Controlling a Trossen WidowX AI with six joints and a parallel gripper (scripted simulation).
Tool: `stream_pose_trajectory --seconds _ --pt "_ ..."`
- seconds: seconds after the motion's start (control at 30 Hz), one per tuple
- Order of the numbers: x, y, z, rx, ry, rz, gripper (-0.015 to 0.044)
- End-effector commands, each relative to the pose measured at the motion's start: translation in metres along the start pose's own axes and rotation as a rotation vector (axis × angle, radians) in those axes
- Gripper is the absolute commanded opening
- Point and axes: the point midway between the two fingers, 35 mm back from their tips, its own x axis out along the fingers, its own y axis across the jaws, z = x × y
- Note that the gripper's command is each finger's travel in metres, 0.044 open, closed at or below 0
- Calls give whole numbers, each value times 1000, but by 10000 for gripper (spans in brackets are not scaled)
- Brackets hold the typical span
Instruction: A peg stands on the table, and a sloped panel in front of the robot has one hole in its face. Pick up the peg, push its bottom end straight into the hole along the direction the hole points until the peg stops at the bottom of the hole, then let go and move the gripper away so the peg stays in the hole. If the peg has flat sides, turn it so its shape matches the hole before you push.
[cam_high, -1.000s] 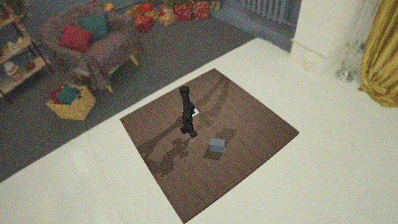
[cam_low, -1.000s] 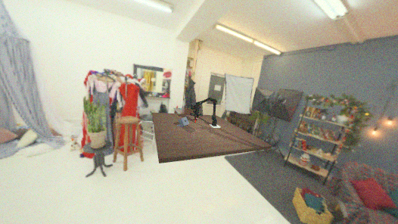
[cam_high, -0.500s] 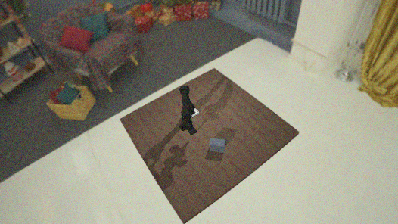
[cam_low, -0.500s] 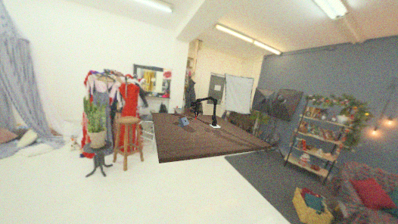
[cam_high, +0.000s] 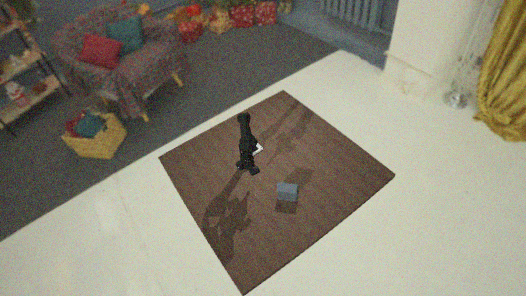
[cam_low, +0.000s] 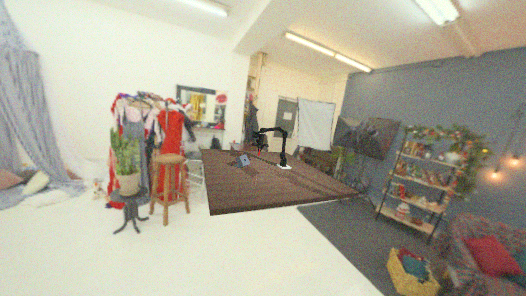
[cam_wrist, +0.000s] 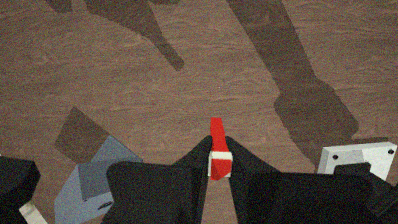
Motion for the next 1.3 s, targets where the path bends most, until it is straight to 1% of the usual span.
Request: stream_pose_trajectory --seconds 0.0,1.27 --pt "-1 3 -2 -15 -17 -2 0" --pt "4 31 -30 -172 -170 -7 0"
